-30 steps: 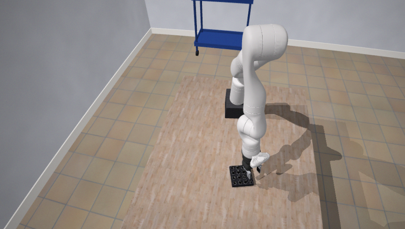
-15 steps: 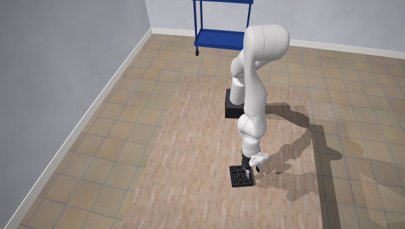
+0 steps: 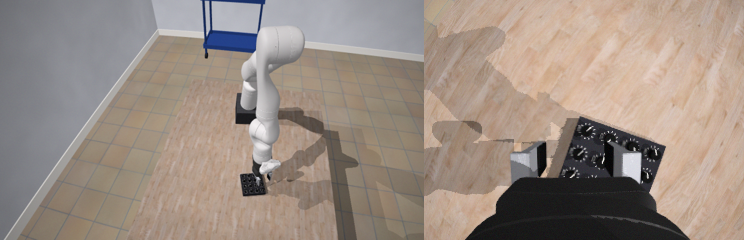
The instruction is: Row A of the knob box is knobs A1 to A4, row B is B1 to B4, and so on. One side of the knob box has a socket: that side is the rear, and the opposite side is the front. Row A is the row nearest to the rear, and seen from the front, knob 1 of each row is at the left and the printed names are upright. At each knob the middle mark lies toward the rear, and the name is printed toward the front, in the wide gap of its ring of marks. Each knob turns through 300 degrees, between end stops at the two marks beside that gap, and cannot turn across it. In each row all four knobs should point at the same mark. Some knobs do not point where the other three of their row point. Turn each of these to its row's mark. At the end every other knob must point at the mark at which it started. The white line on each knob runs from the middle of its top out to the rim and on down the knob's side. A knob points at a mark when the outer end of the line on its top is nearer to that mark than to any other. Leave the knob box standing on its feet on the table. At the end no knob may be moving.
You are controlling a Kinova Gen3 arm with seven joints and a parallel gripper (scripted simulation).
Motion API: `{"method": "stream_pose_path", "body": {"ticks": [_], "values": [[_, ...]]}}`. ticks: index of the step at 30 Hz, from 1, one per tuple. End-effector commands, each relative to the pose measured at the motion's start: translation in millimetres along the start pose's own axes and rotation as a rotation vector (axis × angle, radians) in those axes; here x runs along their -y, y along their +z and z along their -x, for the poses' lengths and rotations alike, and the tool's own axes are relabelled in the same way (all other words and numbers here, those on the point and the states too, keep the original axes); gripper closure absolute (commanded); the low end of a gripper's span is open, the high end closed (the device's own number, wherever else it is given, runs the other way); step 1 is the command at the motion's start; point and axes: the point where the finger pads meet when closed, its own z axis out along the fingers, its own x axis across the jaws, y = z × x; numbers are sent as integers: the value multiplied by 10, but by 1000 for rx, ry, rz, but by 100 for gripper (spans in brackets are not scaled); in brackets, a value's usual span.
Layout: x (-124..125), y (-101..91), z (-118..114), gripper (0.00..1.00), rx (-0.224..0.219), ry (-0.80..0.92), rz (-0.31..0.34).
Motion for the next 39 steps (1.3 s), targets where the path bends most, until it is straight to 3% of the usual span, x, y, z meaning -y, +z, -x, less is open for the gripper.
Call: {"method": "stream_pose_path", "body": {"ticks": [1,39], "values": [[-38,13,-2,0,-3,21,7],[-176,32,-62,0,-35,142,24]]}}
